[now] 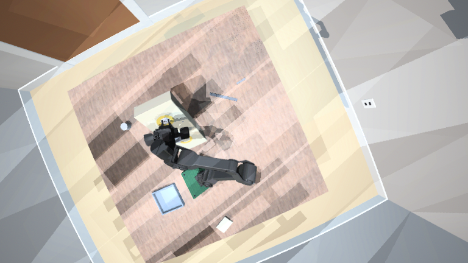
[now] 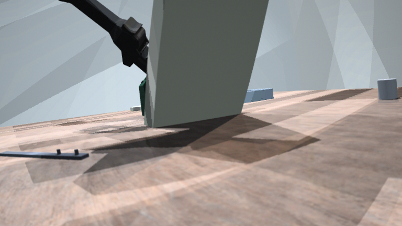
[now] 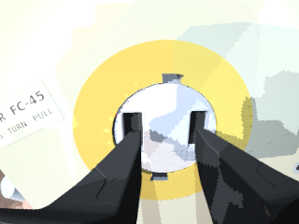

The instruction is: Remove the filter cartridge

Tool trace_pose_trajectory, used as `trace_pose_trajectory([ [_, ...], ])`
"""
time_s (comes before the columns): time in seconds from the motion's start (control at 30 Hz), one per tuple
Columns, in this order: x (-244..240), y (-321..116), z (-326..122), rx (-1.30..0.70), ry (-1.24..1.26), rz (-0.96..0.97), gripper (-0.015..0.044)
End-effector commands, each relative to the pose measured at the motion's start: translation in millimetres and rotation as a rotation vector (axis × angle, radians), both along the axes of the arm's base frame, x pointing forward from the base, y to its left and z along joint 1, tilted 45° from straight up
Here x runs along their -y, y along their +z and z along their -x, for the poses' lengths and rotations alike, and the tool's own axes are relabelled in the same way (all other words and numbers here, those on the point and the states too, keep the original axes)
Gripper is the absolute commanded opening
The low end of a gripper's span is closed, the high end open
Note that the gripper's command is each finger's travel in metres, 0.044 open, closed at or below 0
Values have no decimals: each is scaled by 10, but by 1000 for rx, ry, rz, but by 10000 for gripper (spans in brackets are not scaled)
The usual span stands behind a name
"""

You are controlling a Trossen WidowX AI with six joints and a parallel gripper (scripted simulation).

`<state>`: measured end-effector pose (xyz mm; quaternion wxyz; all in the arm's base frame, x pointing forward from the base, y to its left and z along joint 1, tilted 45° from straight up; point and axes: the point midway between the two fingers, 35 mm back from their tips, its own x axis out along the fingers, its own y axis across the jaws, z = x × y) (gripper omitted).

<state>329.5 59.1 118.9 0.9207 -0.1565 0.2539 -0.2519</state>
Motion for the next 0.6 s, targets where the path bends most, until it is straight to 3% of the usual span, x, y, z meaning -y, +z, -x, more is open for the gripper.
trace_pose_trajectory([
  [0.0,-10,-7,-7,-3,6,-1,112],
  [0.57,2,-15,-34,-3,6,-1,112],
])
